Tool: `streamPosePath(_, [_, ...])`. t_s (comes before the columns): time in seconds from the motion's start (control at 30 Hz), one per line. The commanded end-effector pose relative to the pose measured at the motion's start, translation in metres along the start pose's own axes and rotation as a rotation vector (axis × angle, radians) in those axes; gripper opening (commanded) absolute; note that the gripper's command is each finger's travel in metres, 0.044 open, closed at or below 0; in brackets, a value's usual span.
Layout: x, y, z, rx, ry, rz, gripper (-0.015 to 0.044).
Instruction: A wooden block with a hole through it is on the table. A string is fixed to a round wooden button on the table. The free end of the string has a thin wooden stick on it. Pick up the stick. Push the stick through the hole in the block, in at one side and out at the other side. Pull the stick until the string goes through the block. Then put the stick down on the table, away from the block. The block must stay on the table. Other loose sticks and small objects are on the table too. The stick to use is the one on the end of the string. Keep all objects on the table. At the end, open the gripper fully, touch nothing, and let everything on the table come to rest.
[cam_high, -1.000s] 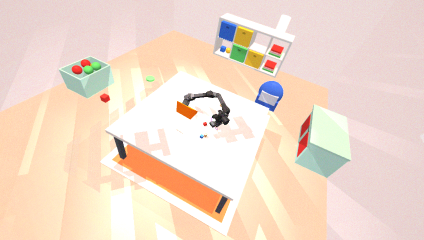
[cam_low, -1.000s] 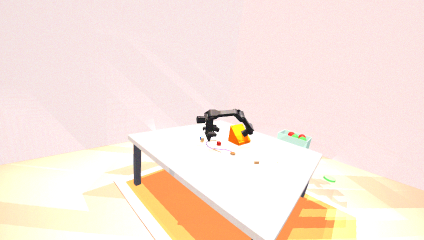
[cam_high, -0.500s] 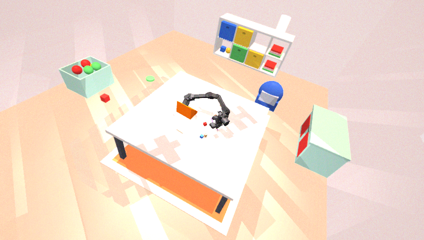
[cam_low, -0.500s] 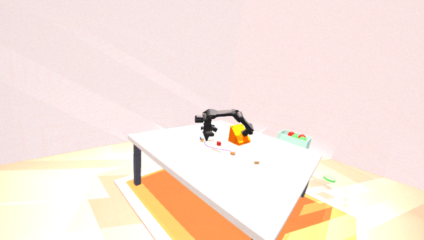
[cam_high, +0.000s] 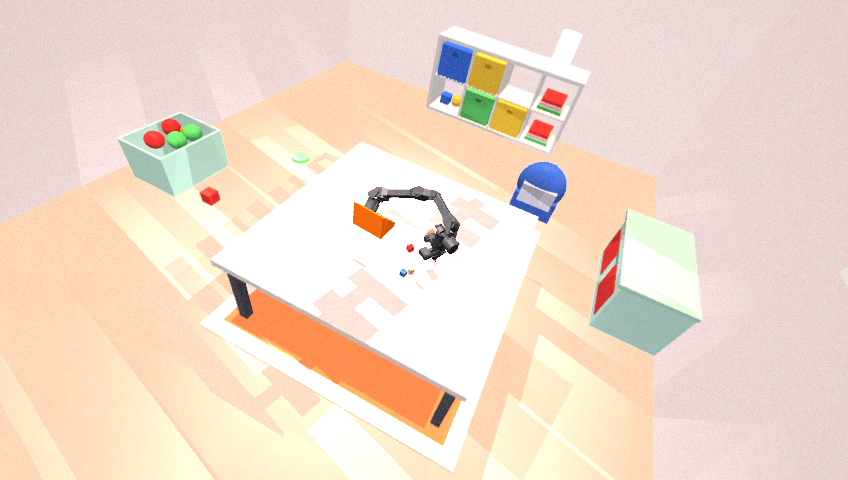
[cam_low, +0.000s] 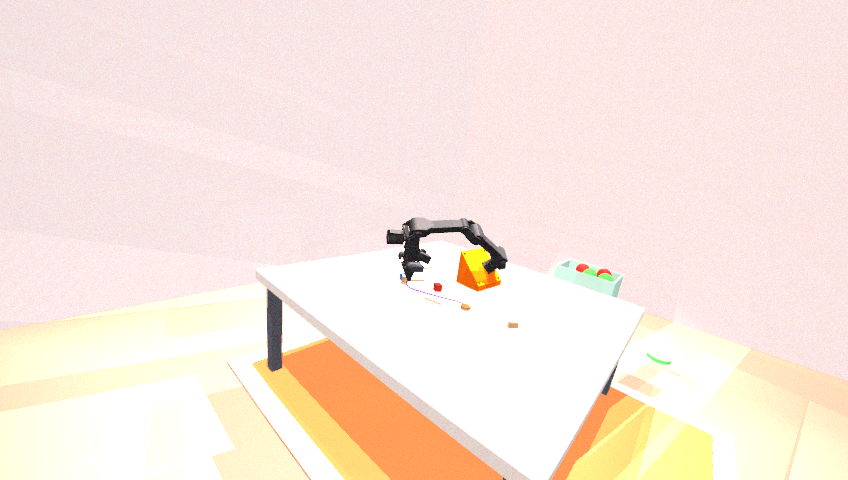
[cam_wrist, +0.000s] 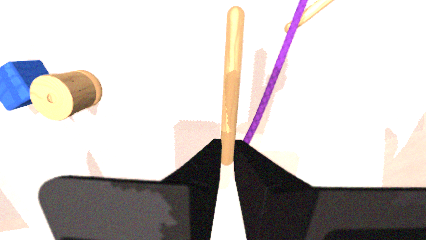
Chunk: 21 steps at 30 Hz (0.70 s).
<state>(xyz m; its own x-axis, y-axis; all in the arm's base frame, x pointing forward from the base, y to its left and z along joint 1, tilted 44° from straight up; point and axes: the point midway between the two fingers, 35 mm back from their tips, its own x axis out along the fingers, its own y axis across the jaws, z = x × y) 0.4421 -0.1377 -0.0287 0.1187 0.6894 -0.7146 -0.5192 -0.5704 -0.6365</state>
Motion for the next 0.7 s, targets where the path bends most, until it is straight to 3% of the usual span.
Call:
streamPosePath(0.0, [0.002, 0.005, -0.006, 0.008, 0.012, 0.005, 0.0000])
streamPosePath(0.67, [0.008, 0.015, -0.012, 0.015, 0.031, 0.005, 0.0000])
